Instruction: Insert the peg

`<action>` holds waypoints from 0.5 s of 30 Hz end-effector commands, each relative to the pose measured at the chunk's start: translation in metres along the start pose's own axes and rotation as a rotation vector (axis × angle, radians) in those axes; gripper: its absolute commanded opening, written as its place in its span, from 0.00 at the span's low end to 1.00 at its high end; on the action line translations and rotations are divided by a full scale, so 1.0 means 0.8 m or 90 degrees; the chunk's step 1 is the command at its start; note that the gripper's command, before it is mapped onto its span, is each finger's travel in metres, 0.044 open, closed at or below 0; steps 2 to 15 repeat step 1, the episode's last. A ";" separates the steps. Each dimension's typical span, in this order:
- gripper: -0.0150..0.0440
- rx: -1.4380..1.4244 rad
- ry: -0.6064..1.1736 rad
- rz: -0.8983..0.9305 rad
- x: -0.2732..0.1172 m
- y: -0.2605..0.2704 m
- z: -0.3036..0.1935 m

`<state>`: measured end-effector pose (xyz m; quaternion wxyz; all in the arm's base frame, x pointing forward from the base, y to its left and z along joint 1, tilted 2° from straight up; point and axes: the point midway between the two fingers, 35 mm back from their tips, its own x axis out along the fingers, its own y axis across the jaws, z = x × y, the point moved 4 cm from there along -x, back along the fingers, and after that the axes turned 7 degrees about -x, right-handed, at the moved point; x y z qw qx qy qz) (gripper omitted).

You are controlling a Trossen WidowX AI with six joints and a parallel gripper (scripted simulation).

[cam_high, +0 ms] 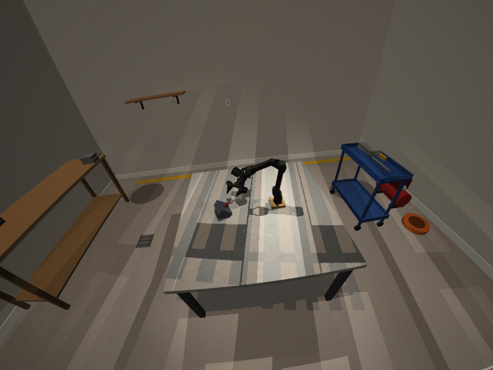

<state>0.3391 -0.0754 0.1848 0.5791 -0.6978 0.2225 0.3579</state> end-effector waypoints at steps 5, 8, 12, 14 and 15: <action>1.00 -0.003 -0.001 -0.004 -0.009 -0.001 0.000; 1.00 -0.003 -0.001 -0.004 -0.009 -0.001 0.000; 1.00 -0.003 -0.001 -0.004 -0.009 -0.001 0.000; 1.00 -0.003 -0.001 -0.004 -0.009 -0.001 0.000; 1.00 -0.003 -0.001 -0.004 -0.009 -0.001 0.000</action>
